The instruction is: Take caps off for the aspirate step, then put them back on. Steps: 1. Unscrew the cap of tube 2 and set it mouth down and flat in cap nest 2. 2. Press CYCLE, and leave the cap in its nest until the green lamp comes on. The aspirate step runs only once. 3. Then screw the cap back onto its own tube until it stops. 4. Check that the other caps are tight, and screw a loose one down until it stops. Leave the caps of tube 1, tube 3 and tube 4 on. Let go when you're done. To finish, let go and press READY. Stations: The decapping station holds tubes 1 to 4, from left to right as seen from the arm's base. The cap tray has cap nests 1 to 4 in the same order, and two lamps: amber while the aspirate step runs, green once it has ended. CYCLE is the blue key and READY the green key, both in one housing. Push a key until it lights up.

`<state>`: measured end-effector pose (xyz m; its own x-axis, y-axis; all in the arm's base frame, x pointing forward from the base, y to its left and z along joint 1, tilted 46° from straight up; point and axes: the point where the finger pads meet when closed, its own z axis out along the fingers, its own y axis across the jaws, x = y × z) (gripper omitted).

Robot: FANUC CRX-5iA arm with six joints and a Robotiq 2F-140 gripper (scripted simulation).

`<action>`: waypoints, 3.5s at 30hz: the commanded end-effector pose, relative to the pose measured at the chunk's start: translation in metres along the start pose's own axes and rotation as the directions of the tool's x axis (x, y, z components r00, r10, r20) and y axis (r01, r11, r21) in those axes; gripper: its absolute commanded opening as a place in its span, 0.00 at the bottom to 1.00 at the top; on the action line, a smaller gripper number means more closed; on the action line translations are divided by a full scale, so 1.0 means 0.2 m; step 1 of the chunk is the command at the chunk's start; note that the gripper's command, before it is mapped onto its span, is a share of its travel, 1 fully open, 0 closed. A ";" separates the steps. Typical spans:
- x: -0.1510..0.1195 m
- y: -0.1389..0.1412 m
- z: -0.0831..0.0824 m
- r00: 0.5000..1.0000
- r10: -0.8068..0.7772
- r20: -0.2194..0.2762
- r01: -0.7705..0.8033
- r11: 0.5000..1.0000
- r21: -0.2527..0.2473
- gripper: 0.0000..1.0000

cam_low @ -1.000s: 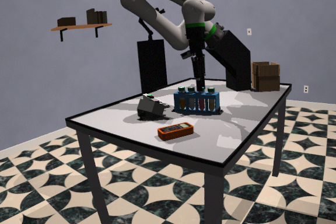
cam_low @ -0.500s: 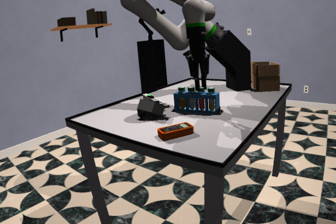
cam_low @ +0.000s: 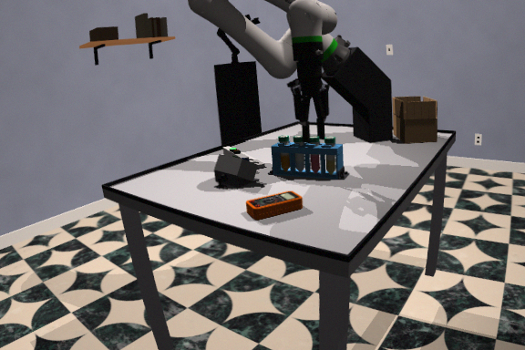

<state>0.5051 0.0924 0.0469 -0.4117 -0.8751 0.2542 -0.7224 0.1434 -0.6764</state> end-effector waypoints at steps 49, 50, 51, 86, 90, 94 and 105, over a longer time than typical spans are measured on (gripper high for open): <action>0.00 0.00 0.00 0.699 -0.715 0.000 0.715 0.699 0.001 0.30; 0.00 0.00 0.00 0.734 -0.679 0.000 0.679 0.734 0.001 0.30; 0.00 0.00 0.00 0.767 -0.642 0.000 0.642 0.767 0.001 0.30; 0.00 0.00 0.00 1.000 0.001 0.001 -0.001 1.000 0.001 0.41; 0.00 0.00 0.00 0.986 -0.165 0.001 0.165 0.986 0.001 0.41; 0.00 0.00 0.00 0.913 -0.408 0.001 0.408 0.913 0.002 0.41; 0.00 0.00 0.00 0.645 -0.764 -0.001 0.764 0.645 0.003 0.41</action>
<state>0.5049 0.0925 0.0466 0.1230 -0.7619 0.6359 -0.8022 -0.4536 -0.3882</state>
